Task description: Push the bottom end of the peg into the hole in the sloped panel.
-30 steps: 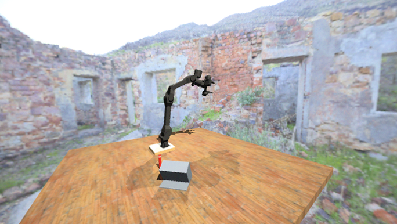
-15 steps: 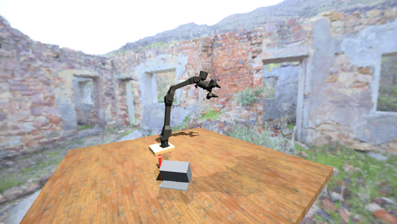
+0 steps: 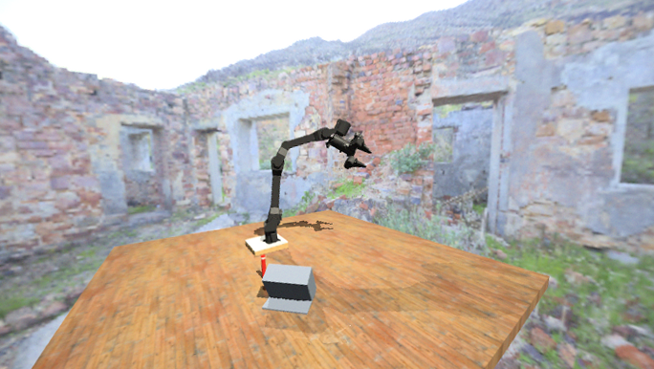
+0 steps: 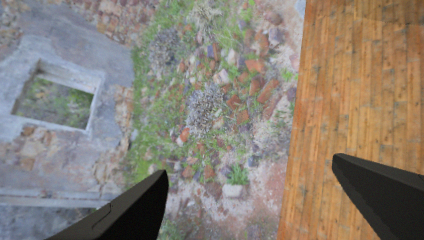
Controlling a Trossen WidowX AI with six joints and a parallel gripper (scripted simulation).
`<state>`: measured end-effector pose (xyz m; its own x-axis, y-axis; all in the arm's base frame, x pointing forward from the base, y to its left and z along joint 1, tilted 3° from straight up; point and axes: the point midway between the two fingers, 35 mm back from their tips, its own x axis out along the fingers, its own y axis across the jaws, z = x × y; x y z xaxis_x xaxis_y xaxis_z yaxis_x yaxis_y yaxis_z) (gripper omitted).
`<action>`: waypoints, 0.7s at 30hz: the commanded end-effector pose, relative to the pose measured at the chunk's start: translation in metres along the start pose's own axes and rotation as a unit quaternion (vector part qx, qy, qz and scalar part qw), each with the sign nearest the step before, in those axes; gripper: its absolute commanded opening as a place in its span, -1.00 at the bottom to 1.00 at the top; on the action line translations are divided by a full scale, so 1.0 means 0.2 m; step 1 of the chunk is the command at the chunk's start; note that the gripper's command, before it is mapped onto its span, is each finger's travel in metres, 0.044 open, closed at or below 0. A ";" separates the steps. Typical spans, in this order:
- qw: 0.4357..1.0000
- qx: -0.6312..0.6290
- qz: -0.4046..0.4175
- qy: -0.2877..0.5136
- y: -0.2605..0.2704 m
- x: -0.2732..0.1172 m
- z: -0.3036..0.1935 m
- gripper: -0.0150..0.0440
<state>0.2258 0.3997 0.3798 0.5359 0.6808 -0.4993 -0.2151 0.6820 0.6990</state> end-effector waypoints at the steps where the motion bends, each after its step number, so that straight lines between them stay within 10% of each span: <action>1: 0.999 -0.018 -0.029 -0.005 -0.11 0.03 0.06 1.00; 21: 0.984 -0.093 -0.150 -0.021 -0.63 0.08 0.37 1.00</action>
<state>0.3110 0.3195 0.3326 0.6296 0.4680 -0.6201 -0.1894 0.8666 0.4617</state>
